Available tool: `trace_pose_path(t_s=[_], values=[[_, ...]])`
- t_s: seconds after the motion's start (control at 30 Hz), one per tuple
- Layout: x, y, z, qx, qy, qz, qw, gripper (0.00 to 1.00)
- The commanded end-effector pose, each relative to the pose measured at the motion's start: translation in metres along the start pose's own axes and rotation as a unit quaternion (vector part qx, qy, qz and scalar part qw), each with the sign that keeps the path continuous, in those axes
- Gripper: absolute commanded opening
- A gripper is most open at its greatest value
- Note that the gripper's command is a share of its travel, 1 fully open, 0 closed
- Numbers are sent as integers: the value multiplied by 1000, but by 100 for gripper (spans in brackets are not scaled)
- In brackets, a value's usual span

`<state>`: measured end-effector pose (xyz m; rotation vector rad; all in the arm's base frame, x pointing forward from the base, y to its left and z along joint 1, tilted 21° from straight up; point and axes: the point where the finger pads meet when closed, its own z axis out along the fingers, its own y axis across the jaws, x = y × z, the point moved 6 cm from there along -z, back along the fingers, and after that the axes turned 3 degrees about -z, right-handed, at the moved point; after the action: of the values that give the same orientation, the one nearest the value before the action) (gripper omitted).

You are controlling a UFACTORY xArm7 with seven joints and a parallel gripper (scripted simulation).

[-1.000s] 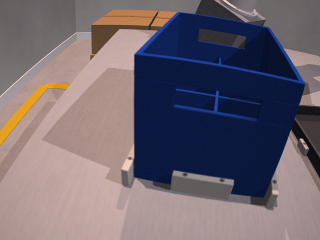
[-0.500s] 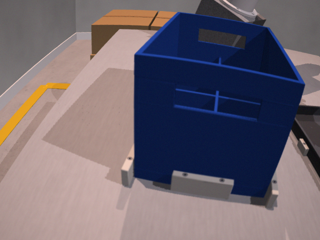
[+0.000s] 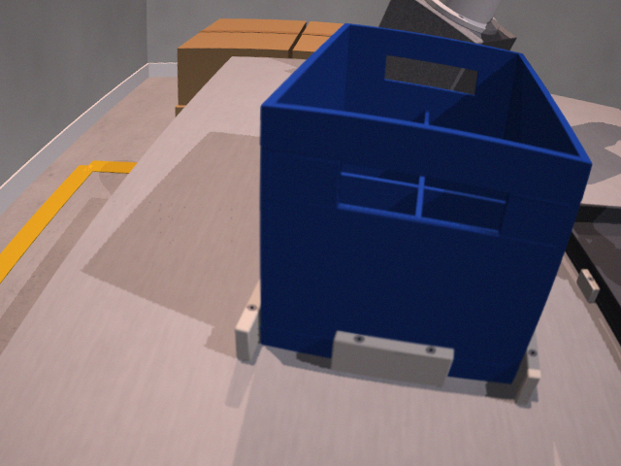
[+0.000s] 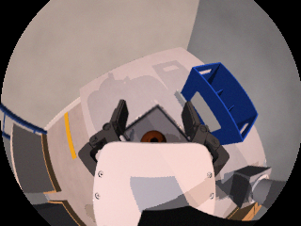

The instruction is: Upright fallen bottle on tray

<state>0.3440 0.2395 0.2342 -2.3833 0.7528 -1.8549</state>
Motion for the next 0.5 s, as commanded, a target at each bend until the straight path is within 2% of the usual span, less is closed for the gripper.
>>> trace_pose_path(t_s=[0.0, 0.47], values=[[5, 0, -2, 0, 0, 1, 1000, 100], [13, 0, -5, 0, 0, 1, 1000, 100]])
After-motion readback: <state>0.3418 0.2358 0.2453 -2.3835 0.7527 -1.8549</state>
